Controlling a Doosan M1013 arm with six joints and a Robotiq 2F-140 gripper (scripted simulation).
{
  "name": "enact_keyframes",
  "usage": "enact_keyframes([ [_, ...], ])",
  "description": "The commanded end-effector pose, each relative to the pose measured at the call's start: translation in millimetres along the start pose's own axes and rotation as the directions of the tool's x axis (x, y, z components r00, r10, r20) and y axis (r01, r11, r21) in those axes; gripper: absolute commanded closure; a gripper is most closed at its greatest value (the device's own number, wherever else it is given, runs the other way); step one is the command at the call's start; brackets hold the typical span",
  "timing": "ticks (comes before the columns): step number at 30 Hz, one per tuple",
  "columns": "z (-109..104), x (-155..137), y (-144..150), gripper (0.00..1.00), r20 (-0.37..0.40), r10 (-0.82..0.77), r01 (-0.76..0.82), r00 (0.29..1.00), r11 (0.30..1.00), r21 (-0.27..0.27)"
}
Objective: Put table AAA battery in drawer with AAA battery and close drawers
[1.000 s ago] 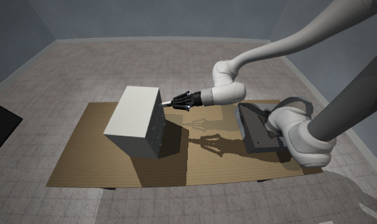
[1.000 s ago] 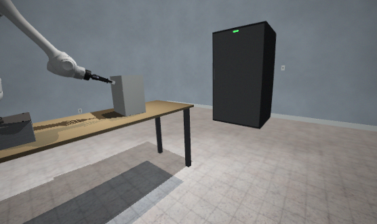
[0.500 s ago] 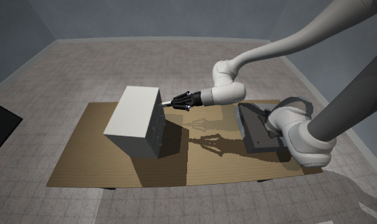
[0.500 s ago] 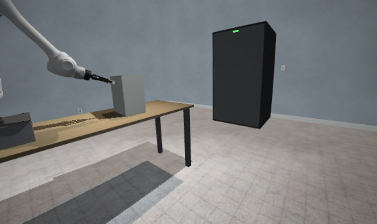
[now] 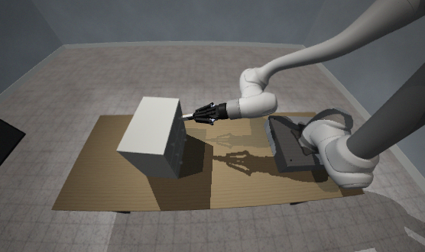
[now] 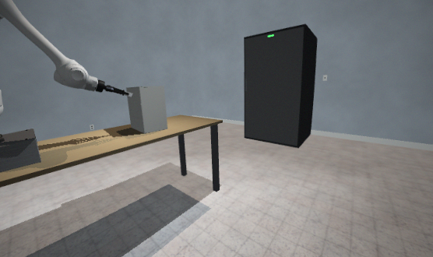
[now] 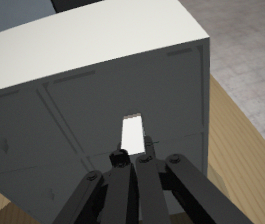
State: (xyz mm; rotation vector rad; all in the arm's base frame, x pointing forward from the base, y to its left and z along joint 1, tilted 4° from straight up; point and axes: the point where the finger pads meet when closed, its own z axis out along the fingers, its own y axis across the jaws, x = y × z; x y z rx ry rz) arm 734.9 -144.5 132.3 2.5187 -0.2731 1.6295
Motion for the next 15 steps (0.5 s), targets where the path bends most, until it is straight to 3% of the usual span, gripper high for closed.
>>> enact_keyframes([
  [1,-3.5,-1.2,0.0,1.00,0.000,0.000,0.000,1.000,1.000,0.000],
  [10,-40.6,-14.7,0.0,1.00,0.000,0.000,0.000,1.000,1.000,0.000],
  [15,-46.3,-16.8,0.0,1.00,0.000,0.000,0.000,1.000,1.000,0.000],
])
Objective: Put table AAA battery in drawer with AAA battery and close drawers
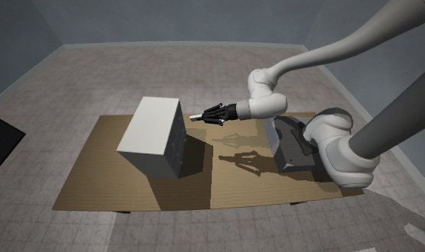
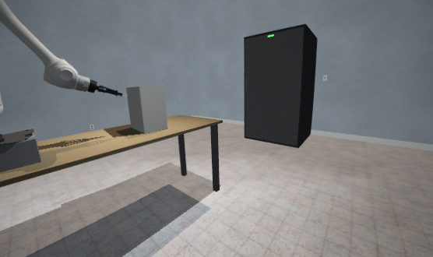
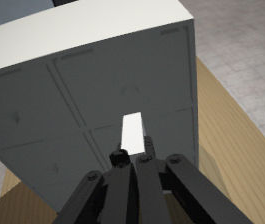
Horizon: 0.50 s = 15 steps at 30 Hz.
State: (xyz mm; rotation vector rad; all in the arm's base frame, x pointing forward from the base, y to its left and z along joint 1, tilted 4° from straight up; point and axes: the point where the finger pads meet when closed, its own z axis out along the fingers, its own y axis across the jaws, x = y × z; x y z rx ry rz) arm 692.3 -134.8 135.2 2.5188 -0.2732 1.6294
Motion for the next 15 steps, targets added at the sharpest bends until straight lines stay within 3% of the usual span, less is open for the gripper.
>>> enact_keyframes([
  [1,-5.7,-1.7,0.1,1.00,0.000,0.000,0.000,1.000,1.000,0.000],
  [6,-10.1,-1.6,0.1,1.00,0.000,0.000,0.000,1.000,1.000,0.000],
  [13,-44.2,-0.5,0.1,1.00,0.000,0.000,0.000,1.000,1.000,0.000],
  [15,-44.2,-0.5,0.1,1.00,0.000,0.000,0.000,1.000,1.000,0.000],
])
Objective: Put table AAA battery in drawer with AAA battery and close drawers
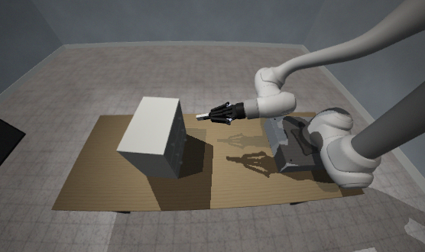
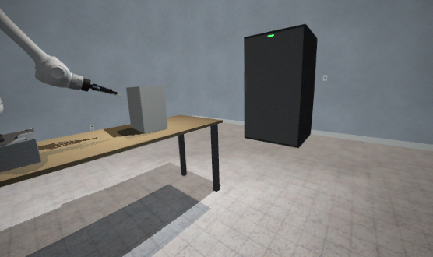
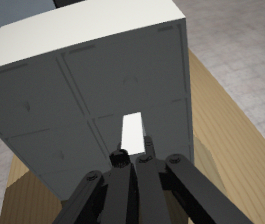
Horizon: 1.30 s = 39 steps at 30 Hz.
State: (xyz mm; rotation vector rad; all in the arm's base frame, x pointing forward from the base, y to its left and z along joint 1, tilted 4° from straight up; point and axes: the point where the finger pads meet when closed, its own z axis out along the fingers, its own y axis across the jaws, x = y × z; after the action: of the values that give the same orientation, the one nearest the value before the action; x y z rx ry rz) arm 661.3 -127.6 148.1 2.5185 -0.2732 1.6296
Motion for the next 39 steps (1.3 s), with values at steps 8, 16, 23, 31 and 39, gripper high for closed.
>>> enact_keyframes([
  [8,-25.3,1.2,0.1,1.00,0.000,0.000,0.000,1.000,1.000,0.000],
  [16,-26.7,1.9,0.0,1.00,0.015,0.000,0.000,1.000,1.000,0.000],
  [23,-32.5,4.6,0.0,1.00,0.069,0.000,0.000,0.998,1.000,0.000],
  [31,-49.6,12.3,-0.3,1.00,0.228,0.000,0.000,0.974,1.000,0.001],
  [39,-55.5,14.6,-1.7,1.00,0.281,0.000,-0.002,0.960,1.000,0.005],
])
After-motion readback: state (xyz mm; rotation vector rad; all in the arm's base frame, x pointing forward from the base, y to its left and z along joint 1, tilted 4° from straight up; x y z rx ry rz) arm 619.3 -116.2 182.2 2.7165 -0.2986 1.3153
